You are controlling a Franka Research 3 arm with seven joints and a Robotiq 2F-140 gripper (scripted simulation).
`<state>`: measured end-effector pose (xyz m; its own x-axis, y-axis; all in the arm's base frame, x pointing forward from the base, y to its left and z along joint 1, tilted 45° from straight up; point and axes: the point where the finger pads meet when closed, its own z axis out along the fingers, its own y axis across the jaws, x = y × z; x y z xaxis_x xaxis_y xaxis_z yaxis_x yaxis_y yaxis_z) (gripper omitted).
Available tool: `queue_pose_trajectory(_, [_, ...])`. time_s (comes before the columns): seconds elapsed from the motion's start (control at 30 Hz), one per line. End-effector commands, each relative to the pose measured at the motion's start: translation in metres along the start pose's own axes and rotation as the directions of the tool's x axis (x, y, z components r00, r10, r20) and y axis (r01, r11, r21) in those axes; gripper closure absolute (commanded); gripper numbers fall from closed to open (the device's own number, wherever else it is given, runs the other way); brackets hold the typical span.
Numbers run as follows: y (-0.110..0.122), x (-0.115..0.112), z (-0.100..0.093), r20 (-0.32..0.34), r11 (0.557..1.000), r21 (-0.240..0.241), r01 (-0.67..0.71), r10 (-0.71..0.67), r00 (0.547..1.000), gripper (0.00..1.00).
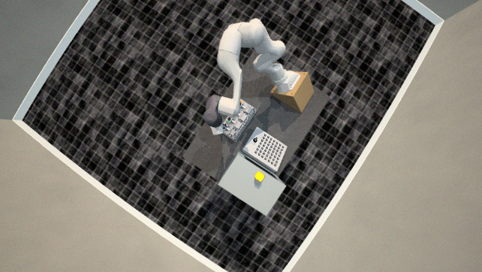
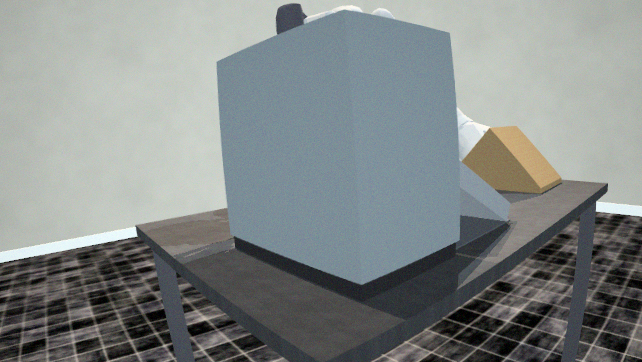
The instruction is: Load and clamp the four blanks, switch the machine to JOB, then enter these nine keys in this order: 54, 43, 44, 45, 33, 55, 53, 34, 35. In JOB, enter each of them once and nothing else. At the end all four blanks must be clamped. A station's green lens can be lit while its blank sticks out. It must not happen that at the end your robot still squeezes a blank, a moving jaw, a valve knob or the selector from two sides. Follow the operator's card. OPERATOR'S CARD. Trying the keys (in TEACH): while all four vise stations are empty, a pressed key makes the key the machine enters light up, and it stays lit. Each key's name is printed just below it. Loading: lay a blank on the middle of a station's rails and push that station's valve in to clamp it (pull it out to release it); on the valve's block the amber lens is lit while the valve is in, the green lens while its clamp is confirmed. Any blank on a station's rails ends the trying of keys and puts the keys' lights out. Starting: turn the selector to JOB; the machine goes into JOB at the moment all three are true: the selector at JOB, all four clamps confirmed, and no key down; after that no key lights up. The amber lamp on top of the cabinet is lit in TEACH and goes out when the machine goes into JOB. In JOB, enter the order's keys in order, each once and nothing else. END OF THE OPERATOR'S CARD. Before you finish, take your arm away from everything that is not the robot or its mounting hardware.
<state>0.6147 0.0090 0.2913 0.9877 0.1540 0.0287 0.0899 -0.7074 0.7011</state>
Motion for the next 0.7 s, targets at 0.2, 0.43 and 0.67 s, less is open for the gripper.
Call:
queue_pose_trajectory(0.2, [0.001,0.001,0.019,-0.002,1.0,-0.002,0.005,-0.005,1.0,1.0])
queue_pose_trajectory(0.43, [0.001,0.001,0.035,-0.002,1.0,-0.002,0.005,-0.005,1.0,1.0])
queue_pose_trajectory(0.67, [0.001,0.001,0.059,-0.002,1.0,-0.002,0.005,-0.005,1.0,1.0])
